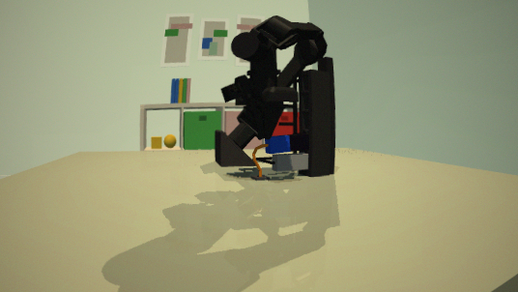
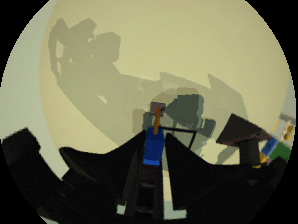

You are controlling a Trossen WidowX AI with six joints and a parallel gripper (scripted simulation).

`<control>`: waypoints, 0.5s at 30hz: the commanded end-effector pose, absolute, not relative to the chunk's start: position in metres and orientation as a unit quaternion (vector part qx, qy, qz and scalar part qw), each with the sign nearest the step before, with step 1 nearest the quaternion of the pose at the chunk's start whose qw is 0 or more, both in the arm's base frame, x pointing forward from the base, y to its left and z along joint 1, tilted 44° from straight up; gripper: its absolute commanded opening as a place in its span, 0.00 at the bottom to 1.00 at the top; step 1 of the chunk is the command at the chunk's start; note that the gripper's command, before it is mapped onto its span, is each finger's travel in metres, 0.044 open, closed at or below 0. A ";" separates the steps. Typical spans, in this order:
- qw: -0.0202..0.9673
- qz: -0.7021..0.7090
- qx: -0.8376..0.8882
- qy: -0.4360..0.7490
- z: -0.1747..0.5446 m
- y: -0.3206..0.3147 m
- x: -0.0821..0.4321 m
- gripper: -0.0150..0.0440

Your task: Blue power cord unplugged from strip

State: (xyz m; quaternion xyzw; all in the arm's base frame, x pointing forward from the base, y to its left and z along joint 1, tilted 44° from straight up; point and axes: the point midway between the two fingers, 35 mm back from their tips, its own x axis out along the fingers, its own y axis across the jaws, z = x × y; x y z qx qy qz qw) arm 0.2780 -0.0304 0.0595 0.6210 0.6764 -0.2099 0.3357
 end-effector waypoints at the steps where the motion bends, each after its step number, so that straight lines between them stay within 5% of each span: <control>1: 0.341 -0.221 0.619 0.672 0.050 -0.045 0.280 0.25; 6: 0.341 -0.221 0.619 0.672 0.045 -0.052 0.280 0.25; 15: 0.340 -0.220 0.620 0.672 0.049 -0.046 0.279 0.65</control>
